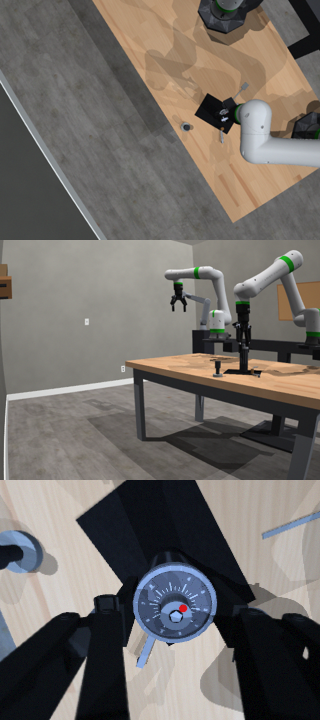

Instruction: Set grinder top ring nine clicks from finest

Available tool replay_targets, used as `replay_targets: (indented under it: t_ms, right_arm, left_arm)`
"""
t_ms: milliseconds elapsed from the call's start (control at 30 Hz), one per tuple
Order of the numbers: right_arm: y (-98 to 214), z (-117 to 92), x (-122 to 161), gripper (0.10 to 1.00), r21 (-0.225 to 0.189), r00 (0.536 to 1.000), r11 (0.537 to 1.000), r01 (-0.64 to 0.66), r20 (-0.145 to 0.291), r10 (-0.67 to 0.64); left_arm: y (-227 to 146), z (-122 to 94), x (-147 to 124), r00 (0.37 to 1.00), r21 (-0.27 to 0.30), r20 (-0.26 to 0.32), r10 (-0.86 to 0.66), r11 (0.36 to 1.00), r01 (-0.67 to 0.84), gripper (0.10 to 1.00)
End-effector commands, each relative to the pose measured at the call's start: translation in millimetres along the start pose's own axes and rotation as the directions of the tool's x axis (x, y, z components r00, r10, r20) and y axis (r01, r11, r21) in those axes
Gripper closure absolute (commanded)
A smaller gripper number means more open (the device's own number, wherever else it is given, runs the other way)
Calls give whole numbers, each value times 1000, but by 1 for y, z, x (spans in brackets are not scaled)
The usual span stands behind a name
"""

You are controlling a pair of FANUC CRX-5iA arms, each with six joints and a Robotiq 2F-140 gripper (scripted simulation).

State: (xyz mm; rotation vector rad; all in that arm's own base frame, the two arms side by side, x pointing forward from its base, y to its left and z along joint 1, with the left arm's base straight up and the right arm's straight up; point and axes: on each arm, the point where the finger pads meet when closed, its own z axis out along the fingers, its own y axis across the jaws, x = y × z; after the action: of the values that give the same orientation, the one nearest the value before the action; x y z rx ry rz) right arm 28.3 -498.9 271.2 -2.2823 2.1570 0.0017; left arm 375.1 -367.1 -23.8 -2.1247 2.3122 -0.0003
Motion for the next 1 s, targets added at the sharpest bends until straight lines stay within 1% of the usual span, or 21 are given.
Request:
replay_targets:
  t_ms: [0, 967]
  right_arm:
    - [0, -1, 0, 98, 0, 1000, 1000, 0, -2, 0]
    - [0, -1, 0, 98, 0, 1000, 1000, 0, -2, 0]
  left_arm:
    - [0, -1, 0, 1000, 0, -2, 13, 1000, -13, 662]
    - [0, -1, 0, 1000, 0, -2, 25, 1000, -25, 662]
